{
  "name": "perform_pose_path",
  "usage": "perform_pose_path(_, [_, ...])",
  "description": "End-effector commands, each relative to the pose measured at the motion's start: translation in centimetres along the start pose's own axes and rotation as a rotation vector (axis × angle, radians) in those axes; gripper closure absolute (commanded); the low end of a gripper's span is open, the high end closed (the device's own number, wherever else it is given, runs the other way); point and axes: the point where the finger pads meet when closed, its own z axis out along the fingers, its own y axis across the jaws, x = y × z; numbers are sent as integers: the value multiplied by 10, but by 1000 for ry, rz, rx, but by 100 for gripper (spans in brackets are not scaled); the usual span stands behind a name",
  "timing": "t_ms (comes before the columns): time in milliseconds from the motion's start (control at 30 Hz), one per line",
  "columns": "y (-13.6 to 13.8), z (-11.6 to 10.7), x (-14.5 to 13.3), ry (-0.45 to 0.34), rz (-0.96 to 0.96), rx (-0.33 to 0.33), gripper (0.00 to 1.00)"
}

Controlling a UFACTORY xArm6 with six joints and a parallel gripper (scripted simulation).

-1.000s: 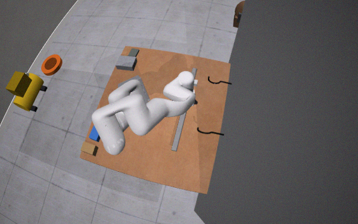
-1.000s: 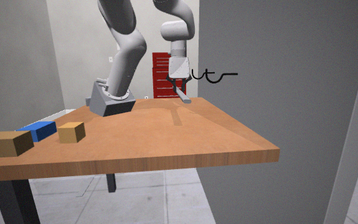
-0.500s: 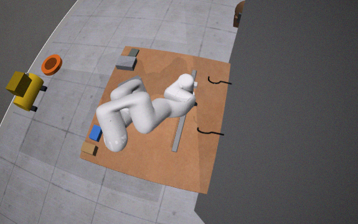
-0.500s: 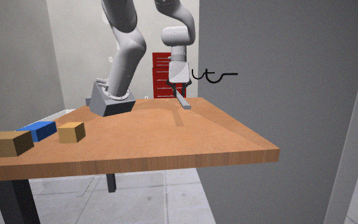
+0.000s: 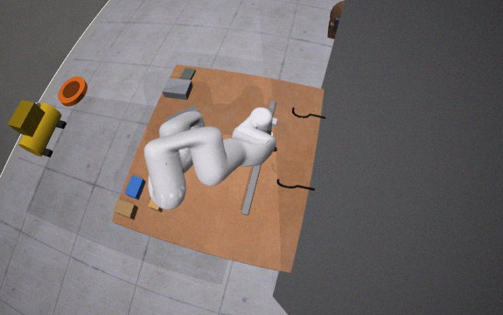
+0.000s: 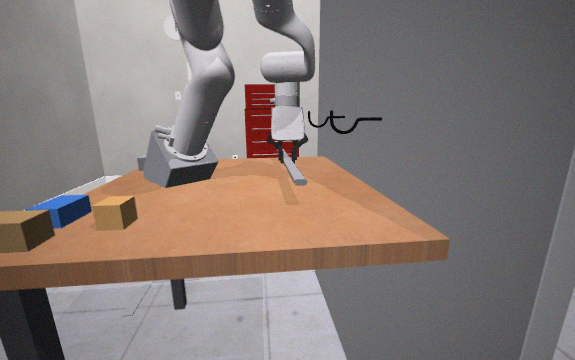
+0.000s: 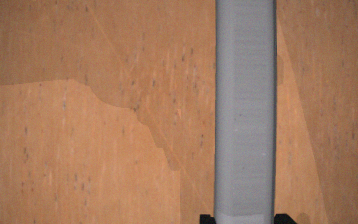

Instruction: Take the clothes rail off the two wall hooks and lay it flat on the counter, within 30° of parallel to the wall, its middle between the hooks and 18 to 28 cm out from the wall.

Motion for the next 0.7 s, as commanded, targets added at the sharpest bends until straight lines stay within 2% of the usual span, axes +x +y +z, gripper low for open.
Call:
perform_pose_path(0, [2, 9, 1, 1, 1, -3, 100])
perform_pose_path(367, [2, 23, 1, 1, 1, -3, 100])
perform_pose_path(667, [2, 23, 1, 1, 1, -3, 100])
